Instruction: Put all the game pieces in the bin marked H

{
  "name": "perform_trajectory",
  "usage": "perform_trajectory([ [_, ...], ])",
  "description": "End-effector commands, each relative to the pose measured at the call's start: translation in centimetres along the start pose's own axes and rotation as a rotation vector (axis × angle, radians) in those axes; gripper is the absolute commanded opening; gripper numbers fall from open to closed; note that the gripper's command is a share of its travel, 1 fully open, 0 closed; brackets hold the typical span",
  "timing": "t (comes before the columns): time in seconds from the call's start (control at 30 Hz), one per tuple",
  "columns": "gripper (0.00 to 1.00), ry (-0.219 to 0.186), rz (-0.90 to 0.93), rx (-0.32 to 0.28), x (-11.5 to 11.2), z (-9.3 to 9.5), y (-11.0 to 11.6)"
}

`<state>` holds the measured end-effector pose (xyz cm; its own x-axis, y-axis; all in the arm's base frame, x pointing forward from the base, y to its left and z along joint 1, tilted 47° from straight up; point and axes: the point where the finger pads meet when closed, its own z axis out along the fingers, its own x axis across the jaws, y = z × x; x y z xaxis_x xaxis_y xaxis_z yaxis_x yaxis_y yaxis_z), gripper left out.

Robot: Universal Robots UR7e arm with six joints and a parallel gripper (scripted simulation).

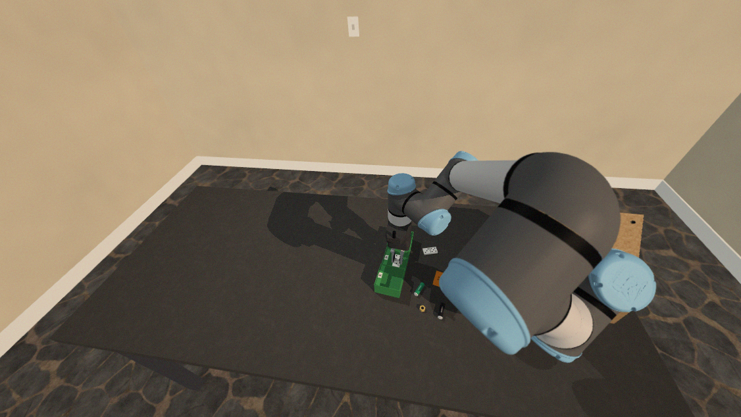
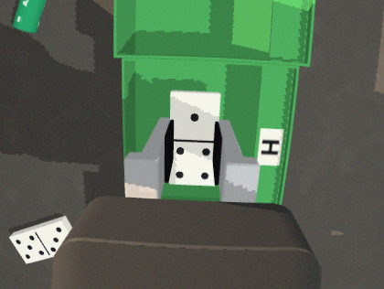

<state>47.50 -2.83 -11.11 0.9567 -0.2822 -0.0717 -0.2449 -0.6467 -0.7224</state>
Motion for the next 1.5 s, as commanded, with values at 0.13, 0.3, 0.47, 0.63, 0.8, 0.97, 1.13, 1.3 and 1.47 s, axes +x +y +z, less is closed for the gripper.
perform_trajectory([
  [0.13, 0.49, 0.002, 0.000, -0.001, 0.0, 0.1, 0.0],
  [0.3, 0.49, 0.002, 0.000, -0.001, 0.0, 0.1, 0.0],
  [0.47, 0.65, 0.002, 0.000, -0.001, -0.1, 0.1, 0.0],
  [0.63, 0.65, 0.002, 0.000, -0.001, 0.0, 0.1, 0.0],
  [0.8, 0.65, 0.002, 0.000, -0.001, 0.0, 0.1, 0.0],
  [0.97, 0.65, 0.002, 0.000, -0.001, -0.1, 0.0, 0.0],
  [1.13, 0.65, 0.002, 0.000, -0.001, -0.1, -0.6, 0.0],
  [1.3, 0.65, 0.002, 0.000, -0.001, -0.1, -1.1, 0.0],
  [1.47, 0.65, 0.002, 0.000, -0.001, -0.1, -1.8, 0.0],
])
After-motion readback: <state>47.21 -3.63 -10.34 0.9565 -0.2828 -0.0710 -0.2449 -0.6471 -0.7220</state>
